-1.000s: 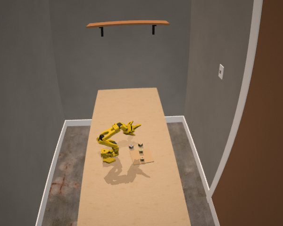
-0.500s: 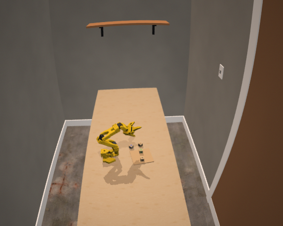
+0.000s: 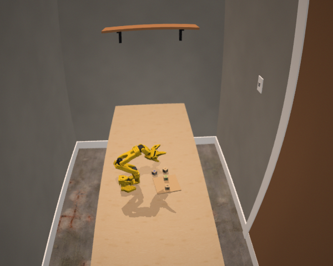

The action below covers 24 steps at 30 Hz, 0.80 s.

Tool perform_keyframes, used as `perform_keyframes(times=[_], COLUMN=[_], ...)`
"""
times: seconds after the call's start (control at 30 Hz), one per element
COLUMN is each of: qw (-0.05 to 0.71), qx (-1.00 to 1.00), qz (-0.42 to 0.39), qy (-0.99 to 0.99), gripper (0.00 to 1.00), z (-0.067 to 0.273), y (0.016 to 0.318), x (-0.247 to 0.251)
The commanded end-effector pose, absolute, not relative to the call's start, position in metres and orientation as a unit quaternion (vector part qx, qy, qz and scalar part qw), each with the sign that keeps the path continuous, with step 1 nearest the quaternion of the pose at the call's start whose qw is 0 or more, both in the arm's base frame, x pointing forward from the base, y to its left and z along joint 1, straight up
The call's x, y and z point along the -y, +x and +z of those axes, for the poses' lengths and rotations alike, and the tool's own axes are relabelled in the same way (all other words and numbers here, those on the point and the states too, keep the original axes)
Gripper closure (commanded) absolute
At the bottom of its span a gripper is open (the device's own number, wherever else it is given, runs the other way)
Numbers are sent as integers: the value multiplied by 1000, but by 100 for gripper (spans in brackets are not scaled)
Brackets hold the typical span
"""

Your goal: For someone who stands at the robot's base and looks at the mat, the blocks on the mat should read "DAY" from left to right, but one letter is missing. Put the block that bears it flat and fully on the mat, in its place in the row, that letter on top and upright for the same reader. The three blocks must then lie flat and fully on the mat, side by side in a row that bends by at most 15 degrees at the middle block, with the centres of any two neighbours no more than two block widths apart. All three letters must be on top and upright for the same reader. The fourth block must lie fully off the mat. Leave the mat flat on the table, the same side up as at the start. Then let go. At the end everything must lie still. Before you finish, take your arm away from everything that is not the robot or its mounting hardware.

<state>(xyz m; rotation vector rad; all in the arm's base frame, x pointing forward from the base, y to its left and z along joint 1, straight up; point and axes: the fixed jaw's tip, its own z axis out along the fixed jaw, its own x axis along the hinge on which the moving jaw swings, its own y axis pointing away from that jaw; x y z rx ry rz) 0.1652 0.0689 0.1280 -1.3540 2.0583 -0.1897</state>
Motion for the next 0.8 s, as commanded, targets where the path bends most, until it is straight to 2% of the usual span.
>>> perform_keyframes(times=[0.0,0.77], qw=[349,320], qx=[-788,-857], qz=[-75,-57], qy=[-502,-400], gripper=[0,0], z=[138,136], y=[168,164], x=[-68,-50])
